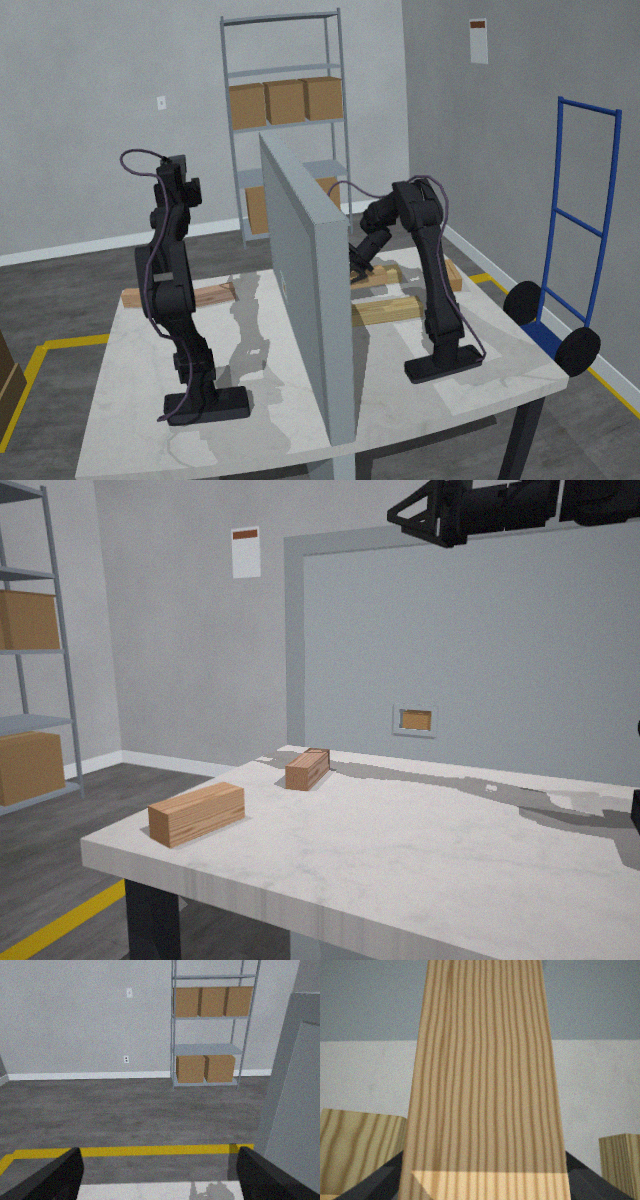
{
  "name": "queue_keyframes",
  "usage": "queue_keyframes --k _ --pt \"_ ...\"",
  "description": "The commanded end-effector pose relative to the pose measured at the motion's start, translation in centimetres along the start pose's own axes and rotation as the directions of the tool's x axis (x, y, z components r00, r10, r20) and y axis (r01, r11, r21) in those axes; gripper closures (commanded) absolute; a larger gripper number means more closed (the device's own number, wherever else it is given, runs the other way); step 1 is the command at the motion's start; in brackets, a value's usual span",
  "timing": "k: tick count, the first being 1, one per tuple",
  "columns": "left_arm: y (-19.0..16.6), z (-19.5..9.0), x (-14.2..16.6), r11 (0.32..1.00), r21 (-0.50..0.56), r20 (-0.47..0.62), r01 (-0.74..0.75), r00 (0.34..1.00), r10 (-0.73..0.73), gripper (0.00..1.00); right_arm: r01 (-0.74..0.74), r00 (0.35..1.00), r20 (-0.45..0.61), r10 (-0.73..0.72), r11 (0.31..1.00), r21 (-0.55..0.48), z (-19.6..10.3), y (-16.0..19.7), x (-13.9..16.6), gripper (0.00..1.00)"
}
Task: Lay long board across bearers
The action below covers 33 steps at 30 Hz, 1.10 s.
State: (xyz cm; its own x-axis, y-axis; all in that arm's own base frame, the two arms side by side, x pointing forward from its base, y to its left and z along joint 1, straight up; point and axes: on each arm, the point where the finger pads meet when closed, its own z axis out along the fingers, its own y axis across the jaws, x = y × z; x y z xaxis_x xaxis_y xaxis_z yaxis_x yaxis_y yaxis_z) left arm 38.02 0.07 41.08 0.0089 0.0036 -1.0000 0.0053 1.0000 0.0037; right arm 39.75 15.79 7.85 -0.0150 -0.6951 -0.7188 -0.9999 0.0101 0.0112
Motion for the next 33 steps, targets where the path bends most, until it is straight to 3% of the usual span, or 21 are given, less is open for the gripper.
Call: queue_keyframes --k 1,11,14,21,23,28,33 --pt "0.1 -0.1 -3.2 1.0 -0.009 0.098 0.008 0.995 -0.007 0.22 0.064 0.997 0.042 -0.066 0.996 0.064 -3.6 -1.2 -2.4 1.0" --pt "0.1 -0.1 -3.2 1.0 -0.009 0.098 0.008 0.995 -0.007 0.22 0.076 0.996 0.038 -0.078 0.995 0.062 -4.4 -1.2 -1.8 1.0" --pt "0.1 -0.1 -3.2 1.0 -0.009 0.098 0.008 0.995 -0.007 0.22 0.047 0.998 0.037 -0.048 0.998 0.035 -3.6 -1.2 -0.3 1.0" --pt "0.1 -0.1 -3.2 1.0 -0.009 0.098 0.008 0.995 -0.007 0.22 0.065 0.997 0.034 -0.068 0.995 0.071 -5.2 -1.6 -0.8 1.0" --pt "0.1 -0.1 -3.2 1.0 -0.009 0.098 0.008 0.995 -0.007 0.22 0.036 0.999 0.033 -0.037 0.999 0.031 -4.3 -1.2 0.9 1.0" --pt "0.1 -0.1 -3.2 1.0 -0.009 0.098 0.008 0.995 -0.007 0.22 0.078 0.997 0.024 -0.08 0.994 0.074 -6.5 -1.5 0.0 1.0" --pt "0.1 -0.1 -3.2 1.0 -0.009 0.098 0.008 0.995 -0.007 0.22 0.05 0.998 0.022 -0.051 0.998 0.049 -6.2 -1.2 1.6 1.0"
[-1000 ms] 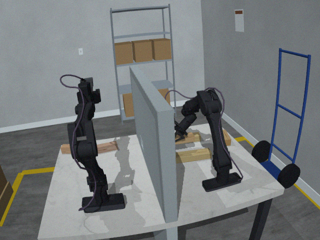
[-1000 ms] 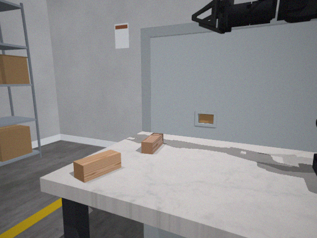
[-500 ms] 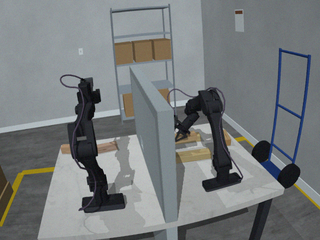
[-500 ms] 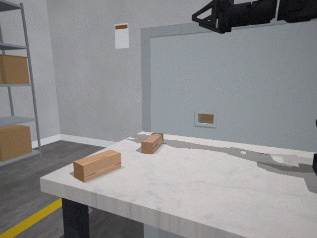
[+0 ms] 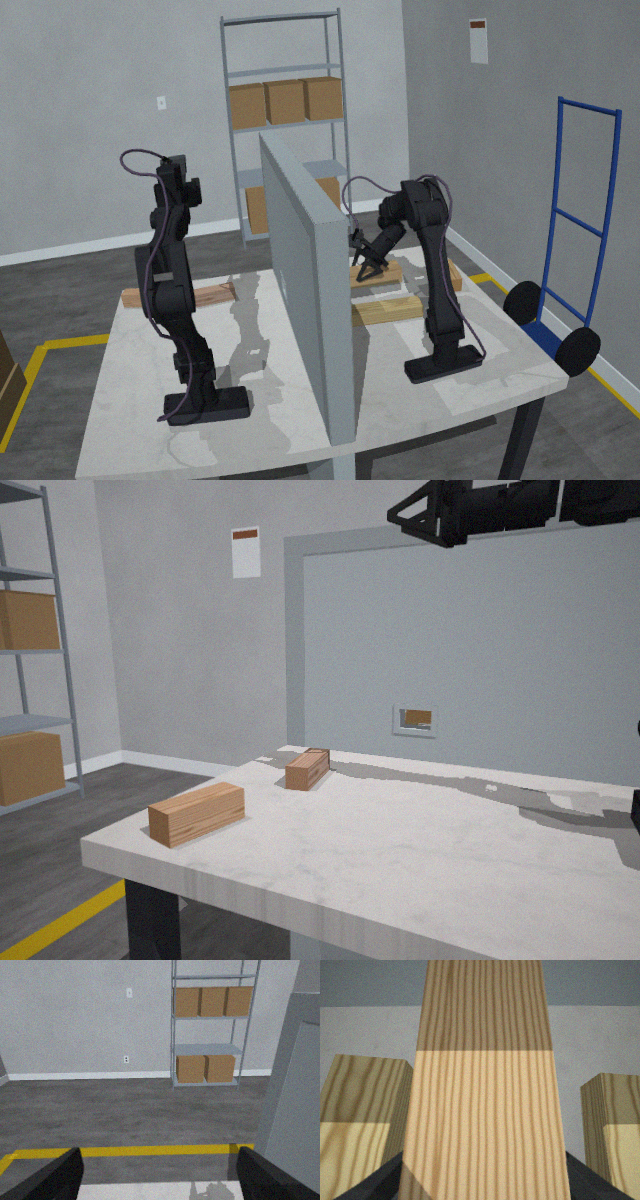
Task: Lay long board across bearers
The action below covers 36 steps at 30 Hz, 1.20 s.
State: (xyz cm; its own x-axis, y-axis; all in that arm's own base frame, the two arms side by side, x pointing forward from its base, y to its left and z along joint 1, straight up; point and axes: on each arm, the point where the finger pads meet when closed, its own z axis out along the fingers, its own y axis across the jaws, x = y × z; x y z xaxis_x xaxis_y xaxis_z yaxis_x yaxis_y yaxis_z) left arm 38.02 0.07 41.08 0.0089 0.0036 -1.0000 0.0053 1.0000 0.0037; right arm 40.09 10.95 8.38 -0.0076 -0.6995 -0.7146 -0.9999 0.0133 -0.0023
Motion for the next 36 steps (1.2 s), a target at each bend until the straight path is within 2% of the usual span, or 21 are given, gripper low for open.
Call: queue_keyframes --k 1,5,7,10,13,22,23,26,28,31,33,36 --pt "0.1 -0.1 -3.2 1.0 -0.009 0.098 0.008 0.995 -0.007 0.22 0.048 0.998 0.026 -0.05 0.998 0.044 -2.7 -0.9 -1.5 1.0" --pt "0.1 -0.1 -3.2 1.0 -0.009 0.098 0.008 0.995 -0.007 0.22 0.063 0.998 0.024 -0.065 0.995 0.07 -3.5 -1.4 -2.1 1.0" --pt "0.1 -0.1 -3.2 1.0 -0.009 0.098 0.008 0.995 -0.007 0.22 0.026 0.999 0.027 -0.026 0.999 0.02 -2.3 -0.8 -0.3 1.0" --pt "0.1 -0.1 -3.2 1.0 -0.009 0.098 0.008 0.995 -0.007 0.22 0.054 0.998 0.015 -0.055 0.998 0.044 -3.6 -0.8 -0.9 1.0" --pt "0.1 -0.1 -3.2 1.0 -0.009 0.098 0.008 0.995 -0.007 0.22 0.086 0.996 0.021 -0.087 0.995 0.045 -3.0 -0.9 -2.5 1.0" --pt "0.1 -0.1 -3.2 1.0 -0.009 0.098 0.008 0.995 -0.007 0.22 0.075 0.997 0.02 -0.076 0.996 0.055 -3.3 -1.0 -2.2 1.0" --pt "0.1 -0.1 -3.2 1.0 -0.009 0.098 0.008 0.995 -0.007 0.22 0.053 0.998 0.022 -0.054 0.998 0.046 -3.6 -0.7 -1.0 1.0" --pt "0.1 -0.1 -3.2 1.0 -0.009 0.098 0.008 0.995 -0.007 0.22 0.064 0.998 0.019 -0.065 0.996 0.063 -4.6 -1.0 -0.9 1.0" --pt "0.1 -0.1 -3.2 1.0 -0.009 0.098 0.008 0.995 -0.007 0.22 0.029 0.999 0.026 -0.029 0.999 0.031 -3.6 -0.8 0.6 1.0" --pt "0.1 -0.1 -3.2 1.0 -0.009 0.098 0.008 0.995 -0.007 0.22 0.05 0.999 0.02 -0.051 0.997 0.054 -4.9 -0.8 0.1 1.0" --pt "0.1 -0.1 -3.2 1.0 -0.009 0.098 0.008 0.995 -0.007 0.22 0.025 0.999 0.025 -0.025 0.999 0.029 -4.2 -0.8 1.3 1.0" --pt "0.1 -0.1 -3.2 1.0 -0.009 0.098 0.008 0.995 -0.007 0.22 0.057 0.998 0.018 -0.058 0.997 0.056 -4.4 -1.1 -1.1 1.0"
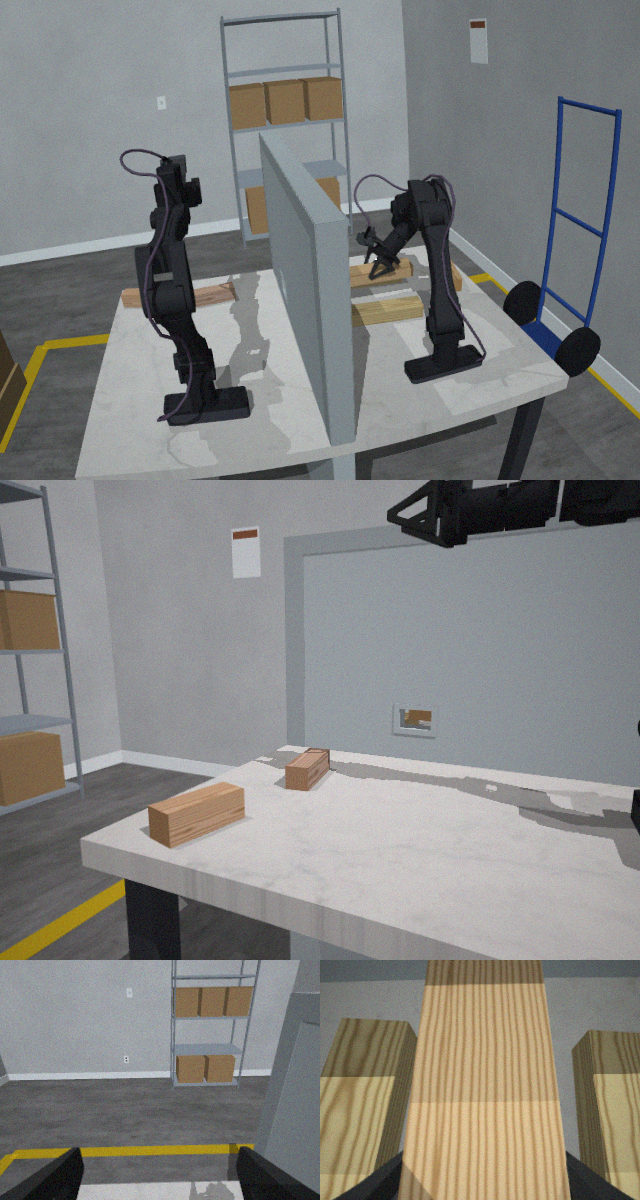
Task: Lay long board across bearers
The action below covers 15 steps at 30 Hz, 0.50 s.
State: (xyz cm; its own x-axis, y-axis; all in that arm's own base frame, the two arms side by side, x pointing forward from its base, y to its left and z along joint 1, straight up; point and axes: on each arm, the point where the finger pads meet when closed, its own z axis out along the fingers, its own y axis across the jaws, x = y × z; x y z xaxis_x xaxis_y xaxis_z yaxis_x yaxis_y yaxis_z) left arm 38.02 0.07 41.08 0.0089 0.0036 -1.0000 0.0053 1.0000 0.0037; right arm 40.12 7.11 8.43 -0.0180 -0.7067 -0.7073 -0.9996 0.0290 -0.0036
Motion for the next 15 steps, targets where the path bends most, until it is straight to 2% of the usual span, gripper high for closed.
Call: queue_keyframes --k 1,4,5,9,10,15 --pt "0.1 -0.1 -3.2 1.0 -0.009 0.098 0.008 0.995 -0.007 0.22 0.09 0.995 0.029 -0.091 0.995 0.043 -1.7 -0.9 -3.7 1.0" --pt "0.1 -0.1 -3.2 1.0 -0.009 0.098 0.008 0.995 -0.007 0.22 0.047 0.998 0.032 -0.048 0.998 0.033 -1.3 -0.7 -3.2 1.0" --pt "0.1 -0.1 -3.2 1.0 -0.009 0.098 0.008 0.995 -0.007 0.22 0.068 0.997 0.03 -0.069 0.997 0.043 -1.6 -0.9 -3.8 1.0" --pt "0.1 -0.1 -3.2 1.0 -0.009 0.098 0.008 0.995 -0.007 0.22 0.052 0.998 0.029 -0.054 0.997 0.058 -2.2 -1.1 -3.2 1.0" --pt "0.1 -0.1 -3.2 1.0 -0.009 0.098 0.008 0.995 -0.007 0.22 0.059 0.998 -0.031 -0.058 0.997 0.043 -1.8 -0.8 -3.7 1.0" --pt "0.1 -0.1 -3.2 1.0 -0.009 0.098 0.008 0.995 -0.007 0.22 -0.096 0.982 -0.151 0.117 0.986 0.14 -2.5 -1.9 -3.5 1.0"
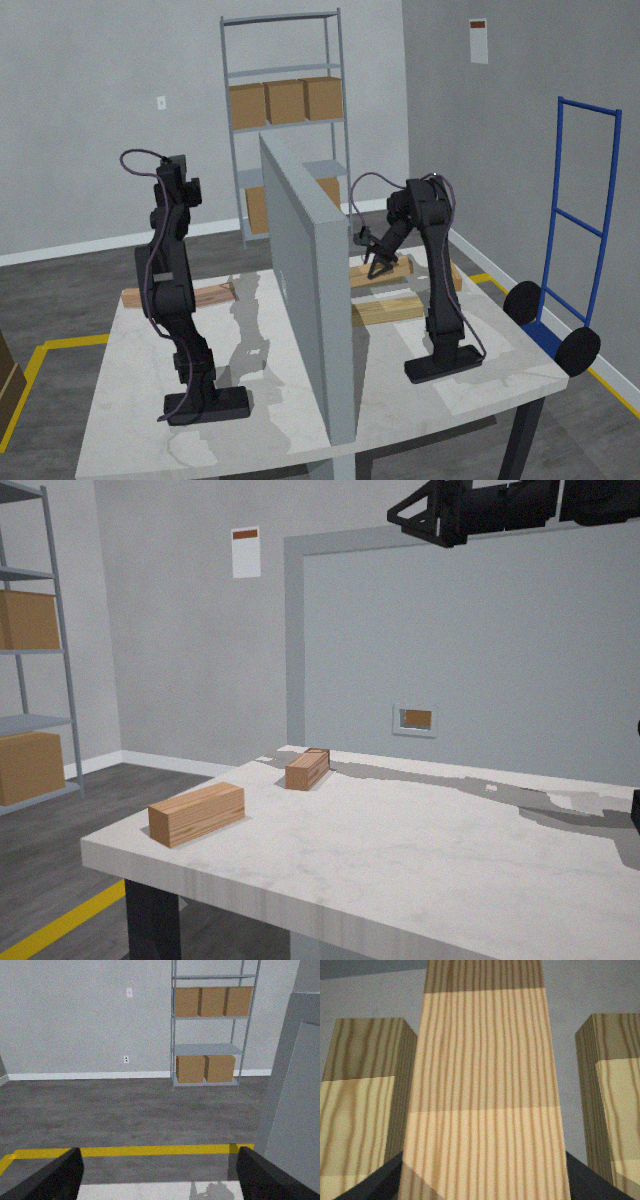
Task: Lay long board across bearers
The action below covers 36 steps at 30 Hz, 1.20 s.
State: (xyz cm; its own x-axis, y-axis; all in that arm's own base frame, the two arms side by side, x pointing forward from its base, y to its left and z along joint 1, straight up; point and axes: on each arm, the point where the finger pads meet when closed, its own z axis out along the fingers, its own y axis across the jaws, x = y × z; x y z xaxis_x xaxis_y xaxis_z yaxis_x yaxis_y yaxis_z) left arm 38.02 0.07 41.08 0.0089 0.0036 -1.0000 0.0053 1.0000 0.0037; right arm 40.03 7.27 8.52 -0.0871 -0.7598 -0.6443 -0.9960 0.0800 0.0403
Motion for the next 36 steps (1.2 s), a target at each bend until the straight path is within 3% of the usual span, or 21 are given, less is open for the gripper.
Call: queue_keyframes --k 1,3,5,8,9,10,11,15,17,18,19,22,23,24,25,26,27,28,34,35,36 --pt "0.1 -0.1 -3.2 1.0 -0.009 0.098 0.008 0.995 -0.007 0.22 -0.118 0.987 -0.099 0.129 0.986 0.117 -1.9 -0.6 -2.4 1.0" --pt "0.1 -0.1 -3.2 1.0 -0.009 0.098 0.008 0.995 -0.007 0.22 -0.218 0.958 -0.149 0.246 0.959 0.182 -2.4 -0.4 -2.4 1.0" --pt "0.1 -0.1 -3.2 1.0 -0.009 0.098 0.008 0.995 -0.007 0.22 -0.218 0.958 -0.149 0.246 0.959 0.182 -2.4 -0.4 -2.4 1.0" --pt "0.1 -0.1 -3.2 1.0 -0.009 0.098 0.008 0.995 -0.007 0.22 -0.353 0.888 -0.176 0.425 0.875 0.33 -3.8 -0.9 -2.8 1.0" --pt "0.1 -0.1 -3.2 1.0 -0.009 0.098 0.008 0.995 -0.007 0.22 -0.331 0.901 -0.195 0.387 0.905 0.267 -2.6 -0.5 -1.5 1.0" --pt "0.1 -0.1 -3.2 1.0 -0.009 0.098 0.008 0.995 -0.007 0.22 -0.271 0.932 -0.159 0.327 0.916 0.295 -3.9 -0.9 -4.2 1.0" --pt "0.1 -0.1 -3.2 1.0 -0.009 0.098 0.008 0.995 -0.007 0.22 -0.288 0.921 -0.165 0.352 0.904 0.317 -4.1 -0.9 -4.2 1.0" --pt "0.1 -0.1 -3.2 1.0 -0.009 0.098 0.008 0.995 -0.007 0.22 -0.44 0.822 -0.098 0.561 0.735 0.517 -6.4 -1.2 -5.6 1.0" --pt "0.1 -0.1 -3.2 1.0 -0.009 0.098 0.008 0.995 -0.007 0.22 -0.491 0.781 -0.053 0.622 0.665 0.563 -7.7 -1.4 -5.9 1.0" --pt "0.1 -0.1 -3.2 1.0 -0.009 0.098 0.008 0.995 -0.007 0.22 -0.496 0.759 -0.083 0.645 0.658 0.567 -6.0 -0.9 -4.4 1.0" --pt "0.1 -0.1 -3.2 1.0 -0.009 0.098 0.008 0.995 -0.007 0.22 -0.469 0.797 -0.044 0.603 0.662 0.584 -7.4 -1.1 -6.7 1.0" --pt "0.1 -0.1 -3.2 1.0 -0.009 0.098 0.008 0.995 -0.007 0.22 -0.479 0.791 -0.013 0.612 0.633 0.608 -8.2 -1.3 -7.3 1.0" --pt "0.1 -0.1 -3.2 1.0 -0.009 0.098 0.008 0.995 -0.007 0.22 -0.532 0.715 -0.056 0.697 0.595 0.603 -5.1 -0.9 -4.2 1.0" --pt "0.1 -0.1 -3.2 1.0 -0.009 0.098 0.008 0.995 -0.007 0.22 -0.54 0.708 -0.023 0.706 0.561 0.627 -3.8 -1.8 -3.2 1.0" --pt "0.1 -0.1 -3.2 1.0 -0.009 0.098 0.008 0.995 -0.007 0.22 -0.525 0.768 0.127 0.627 0.504 0.686 -6.9 -3.4 -6.7 1.0" --pt "0.1 -0.1 -3.2 1.0 -0.009 0.098 0.008 0.995 -0.007 0.22 -0.491 0.801 0.105 0.589 0.547 0.678 -7.9 -3.2 -7.6 1.0" --pt "0.1 -0.1 -3.2 1.0 -0.009 0.098 0.008 0.995 -0.007 0.22 -0.492 0.793 0.07 0.605 0.569 0.659 -6.8 -2.3 -7.0 1.0" --pt "0.1 -0.1 -3.2 1.0 -0.009 0.098 0.008 0.995 -0.007 0.22 -0.501 0.786 0.082 0.613 0.554 0.665 -6.6 -2.3 -6.8 1.0" --pt "0.1 -0.1 -3.2 1.0 -0.009 0.098 0.008 0.995 -0.007 0.22 -0.627 0.681 0.295 0.671 0.326 0.707 -5.7 -3.6 -5.5 1.0" --pt "0.1 -0.1 -3.2 1.0 -0.009 0.098 0.008 0.995 -0.007 0.22 -0.602 0.719 0.3 0.628 0.345 0.72 -6.7 -3.8 -6.5 1.0" --pt "0.1 -0.1 -3.2 1.0 -0.009 0.098 0.008 0.995 -0.007 0.22 -0.593 0.713 0.255 0.653 0.367 0.716 -5.0 -2.5 -5.4 1.0"
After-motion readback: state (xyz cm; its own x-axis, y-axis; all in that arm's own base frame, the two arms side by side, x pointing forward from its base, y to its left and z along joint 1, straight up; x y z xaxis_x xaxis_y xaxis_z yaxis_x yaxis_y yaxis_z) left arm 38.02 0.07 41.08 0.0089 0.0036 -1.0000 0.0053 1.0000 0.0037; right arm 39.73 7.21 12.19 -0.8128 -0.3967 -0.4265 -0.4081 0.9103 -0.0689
